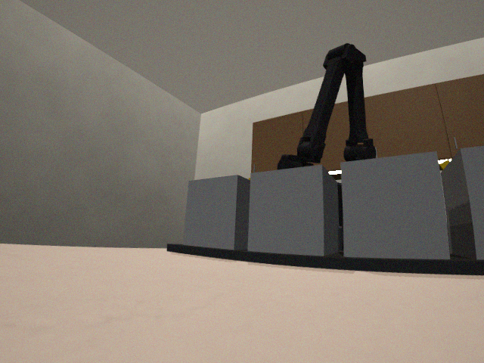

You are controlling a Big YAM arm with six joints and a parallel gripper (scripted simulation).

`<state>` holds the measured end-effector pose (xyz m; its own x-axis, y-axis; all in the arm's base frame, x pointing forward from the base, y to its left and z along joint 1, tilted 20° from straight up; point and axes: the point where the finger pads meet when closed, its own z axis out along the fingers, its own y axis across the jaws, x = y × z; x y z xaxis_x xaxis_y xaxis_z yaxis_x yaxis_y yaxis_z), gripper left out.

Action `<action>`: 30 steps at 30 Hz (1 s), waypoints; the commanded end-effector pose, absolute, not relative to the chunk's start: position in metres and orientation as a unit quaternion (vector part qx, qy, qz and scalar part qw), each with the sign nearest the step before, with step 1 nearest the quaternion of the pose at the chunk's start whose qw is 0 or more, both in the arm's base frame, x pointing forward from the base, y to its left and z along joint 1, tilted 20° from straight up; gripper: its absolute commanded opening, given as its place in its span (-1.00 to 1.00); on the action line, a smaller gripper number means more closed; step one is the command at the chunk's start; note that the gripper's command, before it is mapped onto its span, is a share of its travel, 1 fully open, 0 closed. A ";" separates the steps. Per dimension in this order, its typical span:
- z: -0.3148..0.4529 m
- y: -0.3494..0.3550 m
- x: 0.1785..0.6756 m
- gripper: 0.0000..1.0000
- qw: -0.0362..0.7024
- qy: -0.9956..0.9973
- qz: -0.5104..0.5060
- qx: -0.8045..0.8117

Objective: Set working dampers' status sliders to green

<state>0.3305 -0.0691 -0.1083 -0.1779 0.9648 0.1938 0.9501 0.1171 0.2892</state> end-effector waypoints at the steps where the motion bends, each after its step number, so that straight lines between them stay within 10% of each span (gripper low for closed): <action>1: -0.104 -0.063 0.331 -1.00 0.024 0.747 0.179 0.639; 30: -0.100 -0.049 0.328 -1.00 0.025 0.747 0.180 0.639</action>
